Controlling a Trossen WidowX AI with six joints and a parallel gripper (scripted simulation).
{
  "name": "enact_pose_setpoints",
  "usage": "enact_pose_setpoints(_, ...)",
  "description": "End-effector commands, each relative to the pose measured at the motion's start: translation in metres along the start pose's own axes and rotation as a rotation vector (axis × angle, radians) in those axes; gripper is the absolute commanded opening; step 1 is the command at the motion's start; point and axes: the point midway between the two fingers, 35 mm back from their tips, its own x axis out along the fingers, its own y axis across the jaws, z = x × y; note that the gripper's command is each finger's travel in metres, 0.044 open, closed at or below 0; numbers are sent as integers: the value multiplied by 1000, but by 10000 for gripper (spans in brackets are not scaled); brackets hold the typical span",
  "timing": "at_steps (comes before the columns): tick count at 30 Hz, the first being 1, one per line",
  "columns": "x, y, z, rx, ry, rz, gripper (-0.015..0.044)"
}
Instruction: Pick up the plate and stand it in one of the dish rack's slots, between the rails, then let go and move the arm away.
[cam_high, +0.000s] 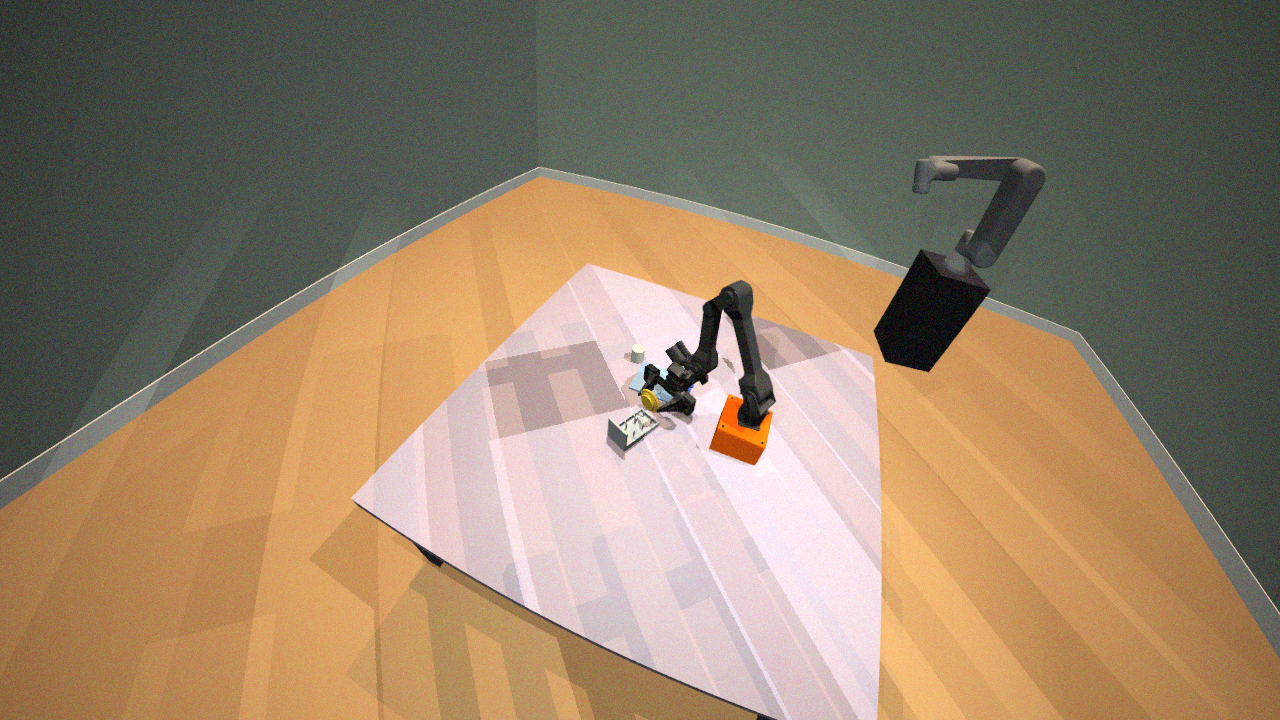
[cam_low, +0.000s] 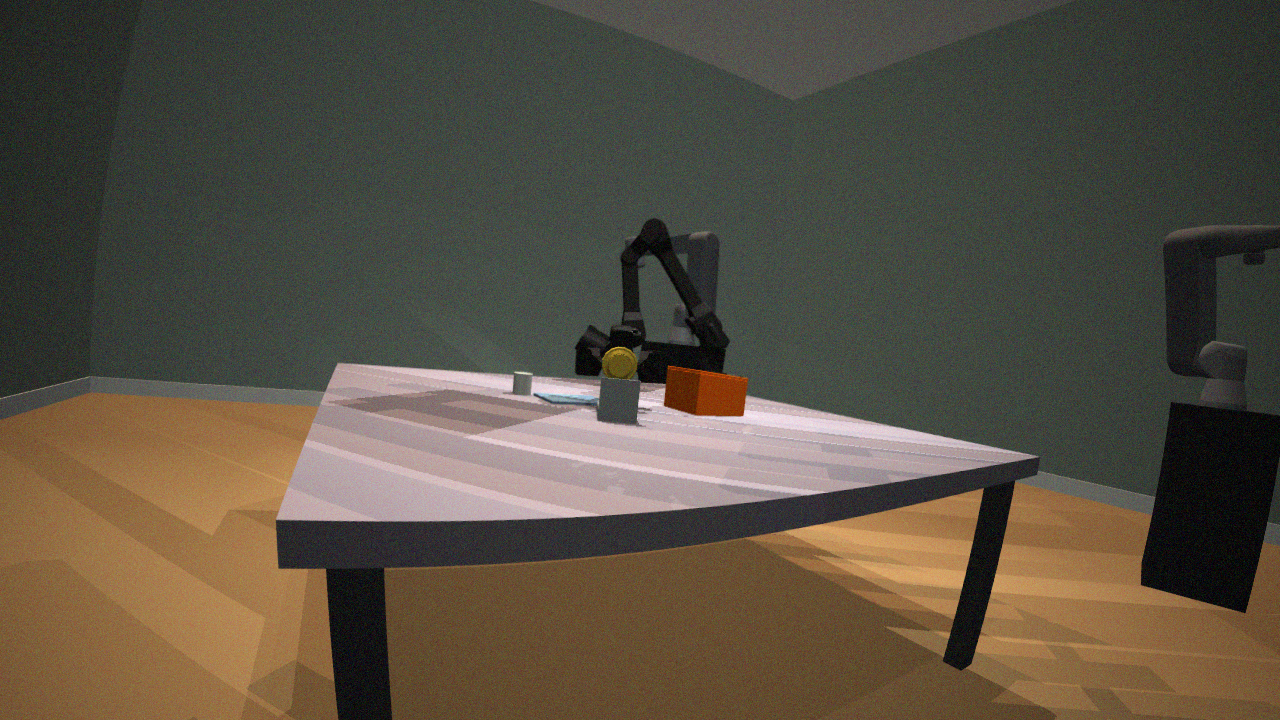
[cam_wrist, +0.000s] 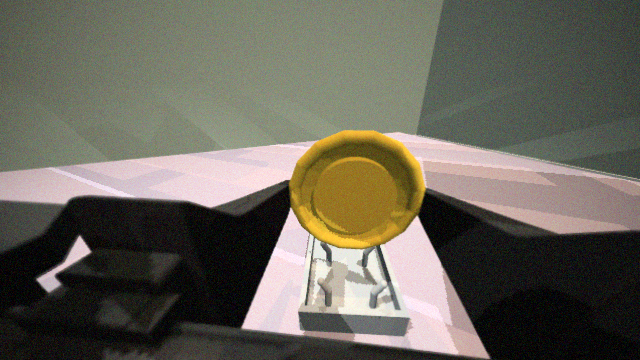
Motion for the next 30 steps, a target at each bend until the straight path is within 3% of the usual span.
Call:
enact_pose_setpoints(1, -1, 3, 2, -27, -18, 4, 0)
enact_pose_setpoints(30, 9, -4, -22, -30, -8, 7, 0)
